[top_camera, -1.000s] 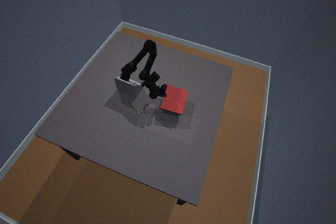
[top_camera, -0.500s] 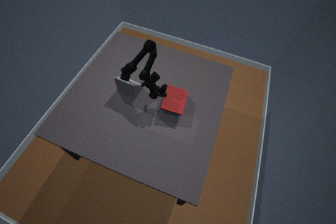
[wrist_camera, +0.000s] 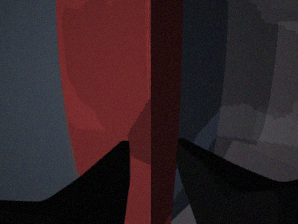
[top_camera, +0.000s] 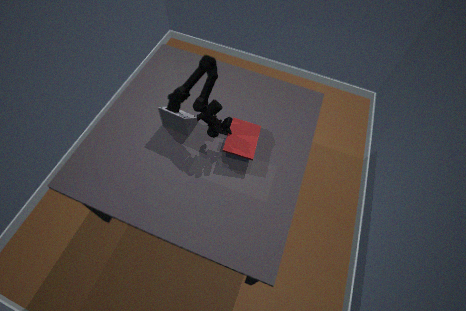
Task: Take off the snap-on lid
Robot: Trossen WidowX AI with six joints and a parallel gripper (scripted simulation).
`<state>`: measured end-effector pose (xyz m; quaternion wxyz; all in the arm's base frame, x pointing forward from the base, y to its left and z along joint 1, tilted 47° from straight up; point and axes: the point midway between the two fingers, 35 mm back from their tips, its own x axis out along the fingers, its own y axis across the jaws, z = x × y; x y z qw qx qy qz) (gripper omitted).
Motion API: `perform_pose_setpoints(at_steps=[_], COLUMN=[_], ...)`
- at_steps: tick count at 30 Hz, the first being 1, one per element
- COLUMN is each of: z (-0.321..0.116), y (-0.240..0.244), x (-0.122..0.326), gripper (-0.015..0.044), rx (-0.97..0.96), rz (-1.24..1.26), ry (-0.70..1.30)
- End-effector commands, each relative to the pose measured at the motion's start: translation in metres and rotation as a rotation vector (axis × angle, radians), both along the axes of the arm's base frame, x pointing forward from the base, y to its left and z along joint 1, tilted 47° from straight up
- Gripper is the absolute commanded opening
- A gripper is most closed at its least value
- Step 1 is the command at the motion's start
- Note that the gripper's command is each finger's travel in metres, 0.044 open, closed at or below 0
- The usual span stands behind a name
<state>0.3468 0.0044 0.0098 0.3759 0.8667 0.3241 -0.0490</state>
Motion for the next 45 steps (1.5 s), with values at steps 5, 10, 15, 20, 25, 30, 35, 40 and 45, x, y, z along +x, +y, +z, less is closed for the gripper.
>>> perform_pose_setpoints(at_steps=[5,10,15,20,25,30,35,40,45], z=[0.0001,0.0001,0.0002,0.0003,0.0003,0.0004,0.0005,0.0026,0.0071], y=[-0.0001,0.0000,0.0000,0.0000,0.0001,0.0001,0.0001,-0.0021,-0.0069], x=[0.0014,0.0017,0.0022,0.0025,0.0030,0.0033,0.0038,0.0028,0.0029], gripper=[0.0000,0.0000,0.0000,0.0000,0.0000,0.0000,0.0000,0.0000,0.0000], rx=[0.002,0.002,0.002,0.002,0.002,0.002,0.002,0.001,0.001], rz=[-0.001,-0.001,-0.001,-0.001,-0.001,-0.001,-0.001,0.000,0.000], ry=[0.001,0.001,0.001,0.001,0.001,0.001,0.001,0.001,0.001])
